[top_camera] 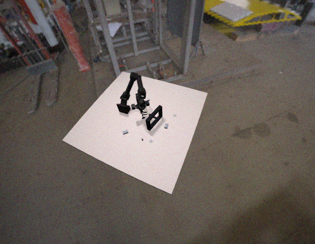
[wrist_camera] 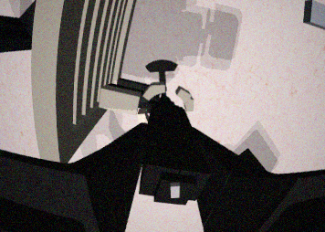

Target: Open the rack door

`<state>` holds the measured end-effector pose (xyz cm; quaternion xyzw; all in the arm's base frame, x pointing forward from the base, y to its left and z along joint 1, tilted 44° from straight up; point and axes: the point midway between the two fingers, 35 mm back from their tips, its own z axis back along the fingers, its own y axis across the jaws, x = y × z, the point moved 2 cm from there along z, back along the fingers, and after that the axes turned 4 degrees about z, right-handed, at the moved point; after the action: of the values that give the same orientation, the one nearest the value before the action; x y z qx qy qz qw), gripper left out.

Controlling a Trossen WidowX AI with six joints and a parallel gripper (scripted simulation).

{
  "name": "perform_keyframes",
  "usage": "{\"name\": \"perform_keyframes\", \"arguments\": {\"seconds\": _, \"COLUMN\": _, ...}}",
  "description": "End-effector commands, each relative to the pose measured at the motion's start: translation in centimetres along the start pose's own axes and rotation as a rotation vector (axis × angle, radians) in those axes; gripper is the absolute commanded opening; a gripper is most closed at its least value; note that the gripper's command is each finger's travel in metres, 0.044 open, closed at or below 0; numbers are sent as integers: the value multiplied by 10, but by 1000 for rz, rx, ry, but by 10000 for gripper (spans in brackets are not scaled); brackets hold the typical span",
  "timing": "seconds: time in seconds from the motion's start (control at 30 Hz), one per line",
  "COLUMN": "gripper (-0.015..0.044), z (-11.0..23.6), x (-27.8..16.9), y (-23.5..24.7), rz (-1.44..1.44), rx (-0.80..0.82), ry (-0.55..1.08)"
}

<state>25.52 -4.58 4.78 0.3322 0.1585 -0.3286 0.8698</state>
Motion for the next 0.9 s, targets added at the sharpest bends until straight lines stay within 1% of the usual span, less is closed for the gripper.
{"name": "perform_keyframes", "arguments": {"seconds": 0.0, "gripper": 22, "z": 0, "x": 2, "y": -8, "rz": 85, "rx": 0, "ry": -5}}
{"name": "perform_keyframes", "arguments": {"seconds": 0.87, "gripper": 22, "z": 0, "x": 21, "y": -67, "rz": 451, "rx": -3, "ry": -7}}
